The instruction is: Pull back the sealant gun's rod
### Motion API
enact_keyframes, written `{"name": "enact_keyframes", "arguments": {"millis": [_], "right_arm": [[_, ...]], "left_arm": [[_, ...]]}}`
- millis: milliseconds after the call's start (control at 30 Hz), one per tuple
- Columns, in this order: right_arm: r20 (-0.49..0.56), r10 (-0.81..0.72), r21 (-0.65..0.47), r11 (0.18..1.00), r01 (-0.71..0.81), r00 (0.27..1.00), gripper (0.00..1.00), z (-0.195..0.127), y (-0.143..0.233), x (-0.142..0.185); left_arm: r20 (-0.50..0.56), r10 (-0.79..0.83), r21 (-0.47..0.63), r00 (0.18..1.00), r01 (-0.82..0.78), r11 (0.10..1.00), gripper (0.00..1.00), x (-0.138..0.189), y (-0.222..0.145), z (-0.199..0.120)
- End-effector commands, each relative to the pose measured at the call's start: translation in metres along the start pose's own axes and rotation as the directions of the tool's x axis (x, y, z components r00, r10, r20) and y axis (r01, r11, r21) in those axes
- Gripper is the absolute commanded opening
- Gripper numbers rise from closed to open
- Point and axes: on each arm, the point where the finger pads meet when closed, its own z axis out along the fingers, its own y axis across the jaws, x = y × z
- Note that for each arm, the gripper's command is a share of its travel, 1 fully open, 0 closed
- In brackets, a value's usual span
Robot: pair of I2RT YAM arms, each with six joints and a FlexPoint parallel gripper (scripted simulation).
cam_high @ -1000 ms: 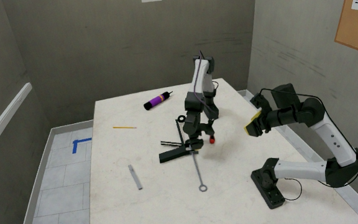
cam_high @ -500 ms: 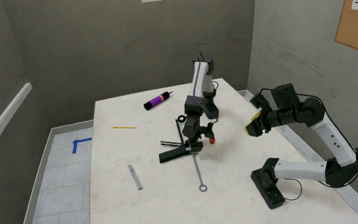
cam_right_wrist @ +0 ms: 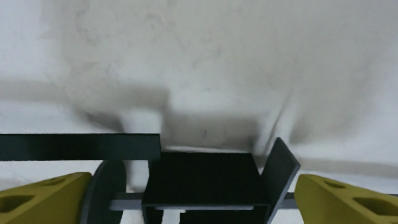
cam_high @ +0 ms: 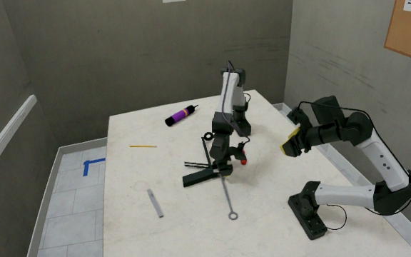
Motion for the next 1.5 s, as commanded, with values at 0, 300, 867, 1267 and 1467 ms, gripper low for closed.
{"name": "enact_keyframes", "arguments": {"millis": [0, 300, 867, 1267, 1467], "right_arm": [[0.011, -0.001, -0.038, 0.999, 0.001, 1.0, 0.92, 0.014, 0.009, -0.001], [0.012, -0.001, -0.027, 1.0, 0.001, 1.0, 0.62, 0.011, 0.003, -0.001], [-0.003, 0.0, -0.006, 1.0, 0.0, 1.0, 0.47, -0.004, 0.002, 0.0], [-0.025, -0.004, 0.035, 0.999, 0.005, 1.0, 0.78, -0.034, -0.001, 0.003], [-0.023, 0.002, 0.033, 0.999, -0.001, 1.0, 0.78, -0.047, -0.006, 0.0]], "left_arm": [[0.012, 0.011, 0.0, 1.0, -0.011, 1.0, 0.66, -0.005, 0.0, -0.001], [0.012, 0.011, 0.0, 1.0, -0.011, 1.0, 0.66, -0.005, 0.0, -0.001], [0.012, 0.011, 0.0, 1.0, -0.011, 1.0, 0.66, -0.005, 0.0, -0.001], [0.012, 0.011, 0.0, 1.0, -0.011, 1.0, 0.66, -0.005, 0.0, -0.001], [0.012, 0.011, 0.0, 1.0, -0.011, 1.0, 0.66, -0.005, 0.0, -0.001]]}}
